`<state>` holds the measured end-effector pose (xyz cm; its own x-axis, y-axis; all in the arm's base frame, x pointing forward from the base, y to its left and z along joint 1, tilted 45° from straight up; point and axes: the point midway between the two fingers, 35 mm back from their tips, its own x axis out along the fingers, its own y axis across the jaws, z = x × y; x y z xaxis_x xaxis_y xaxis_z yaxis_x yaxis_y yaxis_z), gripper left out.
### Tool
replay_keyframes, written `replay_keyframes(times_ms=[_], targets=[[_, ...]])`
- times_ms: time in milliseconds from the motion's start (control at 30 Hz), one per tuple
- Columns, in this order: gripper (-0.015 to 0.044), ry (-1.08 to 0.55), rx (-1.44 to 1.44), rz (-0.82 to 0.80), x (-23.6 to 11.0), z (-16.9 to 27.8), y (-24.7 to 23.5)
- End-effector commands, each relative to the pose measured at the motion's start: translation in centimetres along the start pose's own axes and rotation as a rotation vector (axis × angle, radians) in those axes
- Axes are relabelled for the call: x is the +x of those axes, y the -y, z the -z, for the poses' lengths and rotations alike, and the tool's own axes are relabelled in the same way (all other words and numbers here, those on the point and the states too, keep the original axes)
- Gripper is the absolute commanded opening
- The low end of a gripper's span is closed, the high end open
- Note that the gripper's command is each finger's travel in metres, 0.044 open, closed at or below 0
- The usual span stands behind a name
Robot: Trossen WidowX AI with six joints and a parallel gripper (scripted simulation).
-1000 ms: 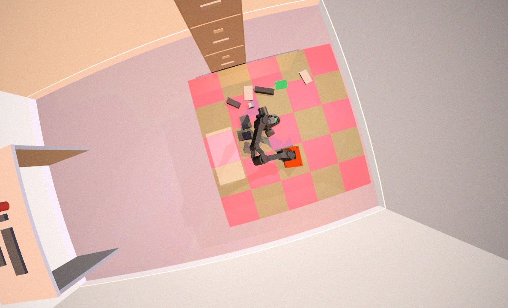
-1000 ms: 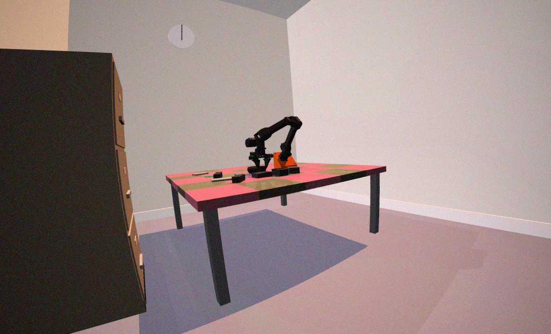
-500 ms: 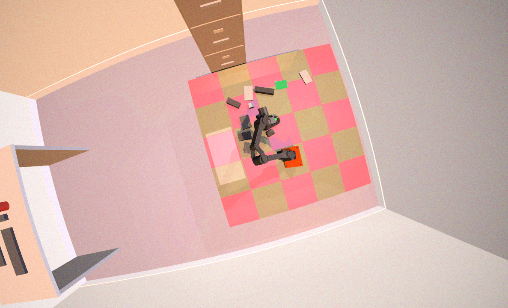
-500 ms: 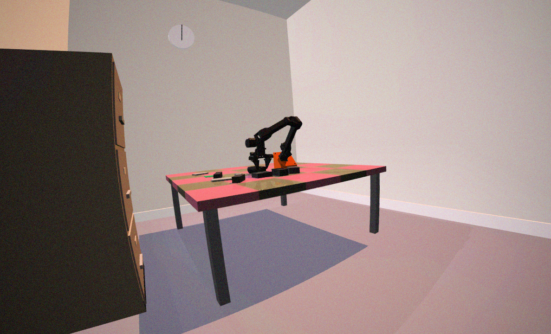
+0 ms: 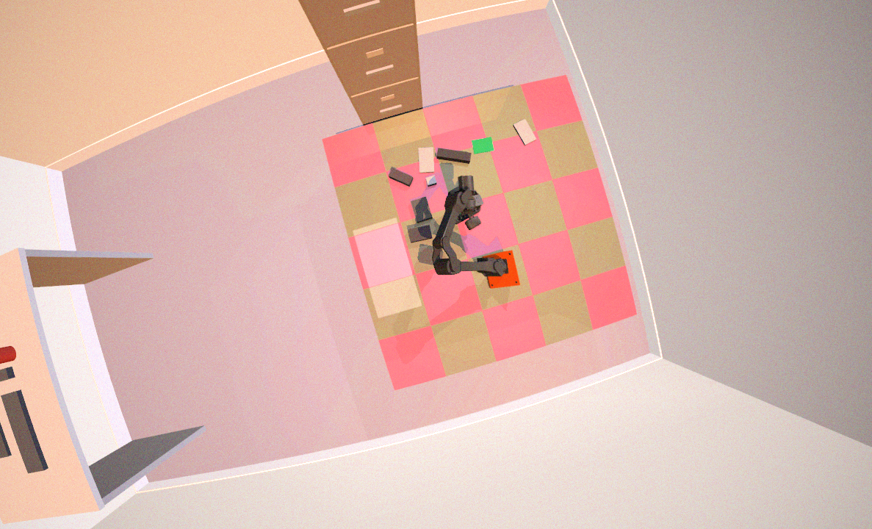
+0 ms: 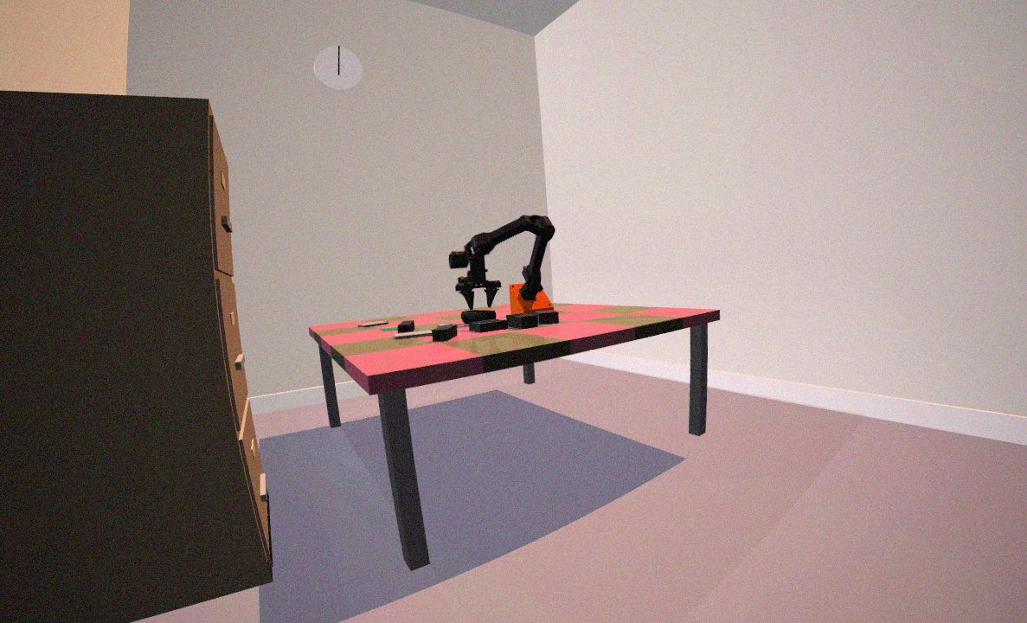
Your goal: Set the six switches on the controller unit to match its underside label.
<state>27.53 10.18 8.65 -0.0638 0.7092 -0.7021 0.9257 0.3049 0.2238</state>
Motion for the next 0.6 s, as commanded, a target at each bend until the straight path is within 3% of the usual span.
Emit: replay_keyframes(times_ms=[0, 567], targets=[[0.044, -0.007, 0.001, 0.001, -1.3, -1.74, 0.27], [0.044, -0.007, 0.001, 0.001, -1.3, -1.74, 0.27]])
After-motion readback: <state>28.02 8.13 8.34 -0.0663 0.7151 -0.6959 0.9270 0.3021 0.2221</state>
